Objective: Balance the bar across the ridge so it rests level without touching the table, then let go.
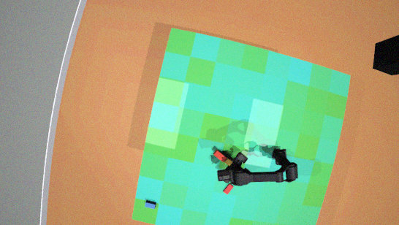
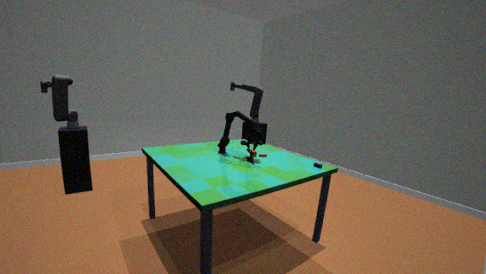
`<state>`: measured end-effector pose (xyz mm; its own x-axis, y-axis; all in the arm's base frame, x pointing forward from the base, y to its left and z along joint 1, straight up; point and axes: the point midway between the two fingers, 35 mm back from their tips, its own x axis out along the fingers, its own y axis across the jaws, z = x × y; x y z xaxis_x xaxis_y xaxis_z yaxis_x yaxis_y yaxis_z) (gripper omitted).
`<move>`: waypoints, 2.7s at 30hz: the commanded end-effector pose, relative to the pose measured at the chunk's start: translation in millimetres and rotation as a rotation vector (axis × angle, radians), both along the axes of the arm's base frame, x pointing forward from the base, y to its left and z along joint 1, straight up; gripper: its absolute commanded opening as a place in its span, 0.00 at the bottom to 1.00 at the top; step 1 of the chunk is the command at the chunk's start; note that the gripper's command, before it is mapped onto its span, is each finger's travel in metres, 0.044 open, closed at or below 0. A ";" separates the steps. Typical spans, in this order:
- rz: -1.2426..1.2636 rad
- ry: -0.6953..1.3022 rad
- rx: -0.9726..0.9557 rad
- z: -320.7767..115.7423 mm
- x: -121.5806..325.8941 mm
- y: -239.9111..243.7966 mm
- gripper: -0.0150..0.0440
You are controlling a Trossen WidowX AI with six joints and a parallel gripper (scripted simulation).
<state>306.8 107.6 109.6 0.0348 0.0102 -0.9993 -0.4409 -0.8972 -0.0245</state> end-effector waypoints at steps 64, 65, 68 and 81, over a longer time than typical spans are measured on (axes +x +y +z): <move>0.000 0.000 0.000 -0.1 0.0 0.0 1.00; 0.000 0.000 0.000 1.7 0.3 0.1 1.00; 0.000 0.000 0.000 27.4 2.9 1.0 1.00; 0.000 0.000 0.000 99.8 -3.3 -1.2 1.00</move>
